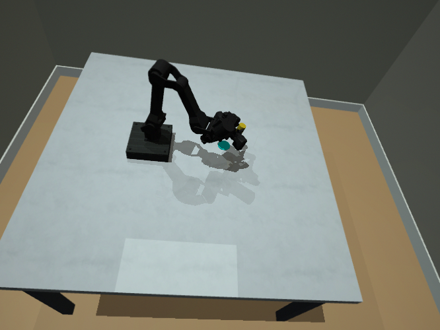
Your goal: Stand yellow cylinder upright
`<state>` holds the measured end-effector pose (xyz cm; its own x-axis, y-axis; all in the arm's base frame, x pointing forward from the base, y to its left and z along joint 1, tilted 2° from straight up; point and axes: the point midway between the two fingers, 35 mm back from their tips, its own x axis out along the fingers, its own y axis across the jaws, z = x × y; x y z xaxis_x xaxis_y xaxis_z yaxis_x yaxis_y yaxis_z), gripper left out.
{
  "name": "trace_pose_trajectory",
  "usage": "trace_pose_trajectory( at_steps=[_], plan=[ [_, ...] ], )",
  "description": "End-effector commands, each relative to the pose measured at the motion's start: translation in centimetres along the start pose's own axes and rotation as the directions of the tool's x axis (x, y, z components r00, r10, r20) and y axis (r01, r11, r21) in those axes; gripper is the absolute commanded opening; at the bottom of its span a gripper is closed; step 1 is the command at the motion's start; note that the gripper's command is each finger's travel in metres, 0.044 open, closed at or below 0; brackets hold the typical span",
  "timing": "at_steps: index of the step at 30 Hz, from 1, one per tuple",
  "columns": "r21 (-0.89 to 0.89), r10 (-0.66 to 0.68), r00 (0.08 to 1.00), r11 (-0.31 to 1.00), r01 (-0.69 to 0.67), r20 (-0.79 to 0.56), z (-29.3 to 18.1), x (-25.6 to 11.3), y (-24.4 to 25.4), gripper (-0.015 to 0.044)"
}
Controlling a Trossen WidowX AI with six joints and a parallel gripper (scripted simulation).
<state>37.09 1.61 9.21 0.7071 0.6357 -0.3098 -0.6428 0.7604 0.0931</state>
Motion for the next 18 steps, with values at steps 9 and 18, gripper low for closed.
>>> trace_pose_trajectory(
  at_steps=[9,18],
  plan=[
    [-0.023,0.022,0.998,1.0,-0.021,0.059,0.0,-1.0,0.8,0.0105],
    [-0.045,0.038,0.995,0.998,-0.034,0.097,0.0,-1.8,1.5,0.0105]
  ],
)
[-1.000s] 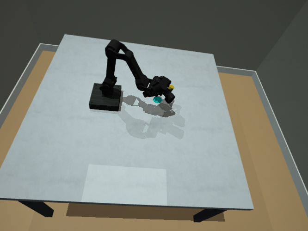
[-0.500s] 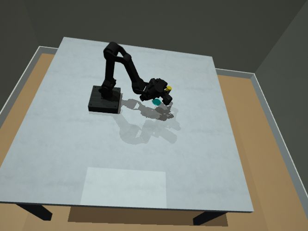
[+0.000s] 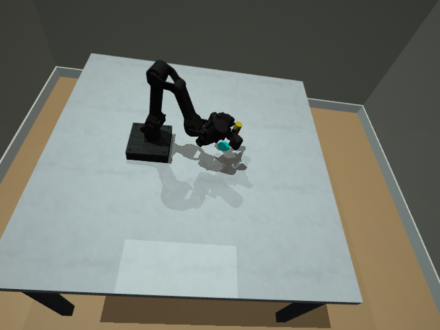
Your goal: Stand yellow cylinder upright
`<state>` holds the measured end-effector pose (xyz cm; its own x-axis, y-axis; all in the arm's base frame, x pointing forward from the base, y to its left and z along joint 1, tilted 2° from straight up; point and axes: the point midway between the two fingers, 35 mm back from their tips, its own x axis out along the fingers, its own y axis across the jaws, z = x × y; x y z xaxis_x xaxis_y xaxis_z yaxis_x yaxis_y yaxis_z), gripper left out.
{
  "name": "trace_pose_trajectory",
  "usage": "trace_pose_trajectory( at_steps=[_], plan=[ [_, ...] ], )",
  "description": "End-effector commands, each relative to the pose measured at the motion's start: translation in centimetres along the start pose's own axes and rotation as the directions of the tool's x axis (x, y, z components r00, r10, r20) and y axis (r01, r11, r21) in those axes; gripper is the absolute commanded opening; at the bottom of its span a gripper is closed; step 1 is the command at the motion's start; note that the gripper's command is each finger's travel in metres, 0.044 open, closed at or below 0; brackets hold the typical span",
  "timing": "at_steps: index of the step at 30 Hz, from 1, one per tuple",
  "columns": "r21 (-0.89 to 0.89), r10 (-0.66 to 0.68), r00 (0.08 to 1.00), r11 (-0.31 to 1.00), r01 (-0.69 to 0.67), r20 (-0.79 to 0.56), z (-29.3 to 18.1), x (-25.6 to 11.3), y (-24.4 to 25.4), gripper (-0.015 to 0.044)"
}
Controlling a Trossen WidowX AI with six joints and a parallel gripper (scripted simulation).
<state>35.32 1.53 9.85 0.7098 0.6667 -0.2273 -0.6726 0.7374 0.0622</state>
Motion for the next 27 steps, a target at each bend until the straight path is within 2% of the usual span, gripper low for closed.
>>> trace_pose_trajectory(
  at_steps=[1,27],
  plan=[
    [-0.006,0.01,1.0,1.0,-0.01,0.019,0.0,-0.4,0.4,0.0105],
    [-0.071,0.061,0.992,0.996,-0.054,0.111,0.2,-2.6,2.7,0.0105]
  ],
)
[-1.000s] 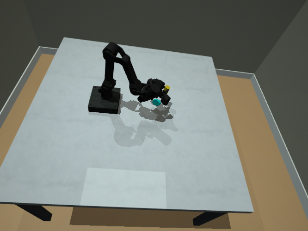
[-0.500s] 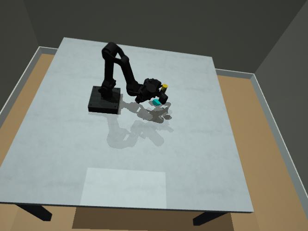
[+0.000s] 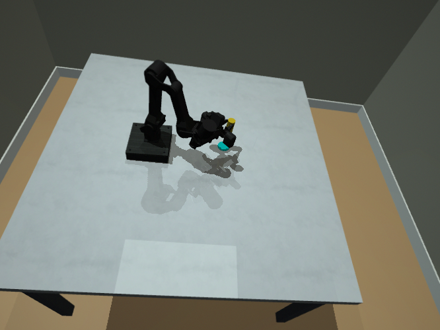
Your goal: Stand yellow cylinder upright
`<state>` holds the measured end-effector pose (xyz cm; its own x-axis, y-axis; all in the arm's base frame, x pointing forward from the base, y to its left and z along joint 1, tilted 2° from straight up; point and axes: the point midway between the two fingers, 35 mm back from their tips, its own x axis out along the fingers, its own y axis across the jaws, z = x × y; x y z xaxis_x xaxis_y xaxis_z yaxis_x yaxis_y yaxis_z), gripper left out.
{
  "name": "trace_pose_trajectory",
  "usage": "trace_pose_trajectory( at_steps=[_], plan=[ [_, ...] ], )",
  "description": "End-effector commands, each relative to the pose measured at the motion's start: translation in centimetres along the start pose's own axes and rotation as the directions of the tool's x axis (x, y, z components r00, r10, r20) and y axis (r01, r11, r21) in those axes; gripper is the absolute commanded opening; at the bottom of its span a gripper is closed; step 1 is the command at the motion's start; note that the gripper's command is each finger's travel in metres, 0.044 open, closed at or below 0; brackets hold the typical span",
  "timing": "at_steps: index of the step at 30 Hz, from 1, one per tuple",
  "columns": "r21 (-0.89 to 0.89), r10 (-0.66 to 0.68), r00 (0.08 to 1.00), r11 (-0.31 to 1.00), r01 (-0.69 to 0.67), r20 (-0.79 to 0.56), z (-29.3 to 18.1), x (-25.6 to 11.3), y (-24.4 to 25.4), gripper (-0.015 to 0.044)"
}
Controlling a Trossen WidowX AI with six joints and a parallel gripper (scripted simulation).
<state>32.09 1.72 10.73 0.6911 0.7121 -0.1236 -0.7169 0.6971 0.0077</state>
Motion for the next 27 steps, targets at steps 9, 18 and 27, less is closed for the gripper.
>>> trace_pose_trajectory(
  at_steps=[9,18,27],
  plan=[
    [-0.004,0.009,1.0,1.0,-0.009,0.01,0.0,-0.3,0.4,0.0105],
    [-0.004,0.009,1.0,1.0,-0.009,0.01,-0.1,-0.2,0.4,0.0105],
    [-0.004,0.009,1.0,1.0,-0.009,0.01,-2.1,0.1,0.0,0.0105]
  ],
)
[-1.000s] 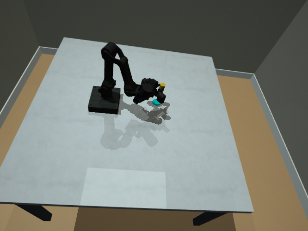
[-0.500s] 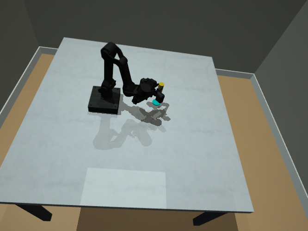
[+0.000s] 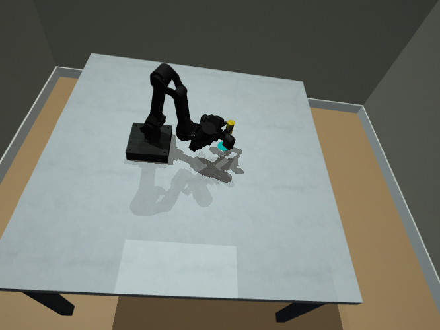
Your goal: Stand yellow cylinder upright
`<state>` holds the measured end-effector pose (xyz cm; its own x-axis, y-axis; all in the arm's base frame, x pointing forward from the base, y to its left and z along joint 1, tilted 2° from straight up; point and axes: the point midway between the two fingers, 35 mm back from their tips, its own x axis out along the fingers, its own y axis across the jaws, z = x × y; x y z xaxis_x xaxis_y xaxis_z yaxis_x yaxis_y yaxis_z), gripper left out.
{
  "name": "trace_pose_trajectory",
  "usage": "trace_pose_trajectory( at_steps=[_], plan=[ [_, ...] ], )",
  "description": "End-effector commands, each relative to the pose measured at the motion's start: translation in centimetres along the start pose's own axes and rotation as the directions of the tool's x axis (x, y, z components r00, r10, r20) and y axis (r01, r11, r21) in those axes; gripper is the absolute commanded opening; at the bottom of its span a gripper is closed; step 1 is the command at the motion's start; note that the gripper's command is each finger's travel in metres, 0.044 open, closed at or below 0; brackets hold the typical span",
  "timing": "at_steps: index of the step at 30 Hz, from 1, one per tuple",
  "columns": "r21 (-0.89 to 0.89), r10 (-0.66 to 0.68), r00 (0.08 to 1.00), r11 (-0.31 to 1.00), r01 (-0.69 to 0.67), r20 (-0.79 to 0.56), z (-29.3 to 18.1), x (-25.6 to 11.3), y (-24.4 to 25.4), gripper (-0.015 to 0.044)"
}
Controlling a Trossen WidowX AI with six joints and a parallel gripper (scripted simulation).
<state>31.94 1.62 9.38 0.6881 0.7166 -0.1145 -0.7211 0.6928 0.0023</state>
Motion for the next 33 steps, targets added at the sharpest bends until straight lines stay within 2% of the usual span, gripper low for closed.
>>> trace_pose_trajectory(
  at_steps=[1,33],
  plan=[
    [0.002,0.004,1.0,1.0,-0.004,0.001,-0.9,0.1,-0.1,0.0105],
    [0.002,0.005,1.0,1.0,-0.005,-0.002,-7.6,0.5,0.5,0.0105]
  ],
)
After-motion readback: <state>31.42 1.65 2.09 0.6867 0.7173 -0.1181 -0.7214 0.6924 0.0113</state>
